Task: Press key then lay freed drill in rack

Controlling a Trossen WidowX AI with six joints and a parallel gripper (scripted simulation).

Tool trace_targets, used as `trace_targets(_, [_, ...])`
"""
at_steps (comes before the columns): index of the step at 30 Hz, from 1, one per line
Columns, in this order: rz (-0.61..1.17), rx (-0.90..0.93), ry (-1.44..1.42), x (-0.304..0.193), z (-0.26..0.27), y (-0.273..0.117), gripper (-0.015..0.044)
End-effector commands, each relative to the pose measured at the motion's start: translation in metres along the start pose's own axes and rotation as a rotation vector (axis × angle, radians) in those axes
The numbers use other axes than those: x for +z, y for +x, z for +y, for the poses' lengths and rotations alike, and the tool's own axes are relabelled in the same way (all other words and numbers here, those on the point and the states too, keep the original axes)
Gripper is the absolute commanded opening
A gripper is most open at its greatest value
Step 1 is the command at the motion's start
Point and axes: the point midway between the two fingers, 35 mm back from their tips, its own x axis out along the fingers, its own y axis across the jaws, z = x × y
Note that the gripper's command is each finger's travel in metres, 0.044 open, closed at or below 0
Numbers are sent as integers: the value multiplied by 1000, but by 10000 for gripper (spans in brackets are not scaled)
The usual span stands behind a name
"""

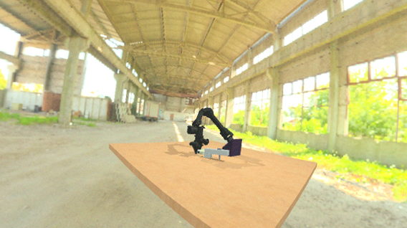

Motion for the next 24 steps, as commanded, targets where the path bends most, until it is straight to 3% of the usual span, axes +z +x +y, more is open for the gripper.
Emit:
trace_targets(1, [0, 0, 1, 0, 0, 0, 289])
trace_targets(7, [4, -1, -3, 4, 0, 1, 440])
trace_targets(24, [4, -1, -3, 13, -1, 4, 440])
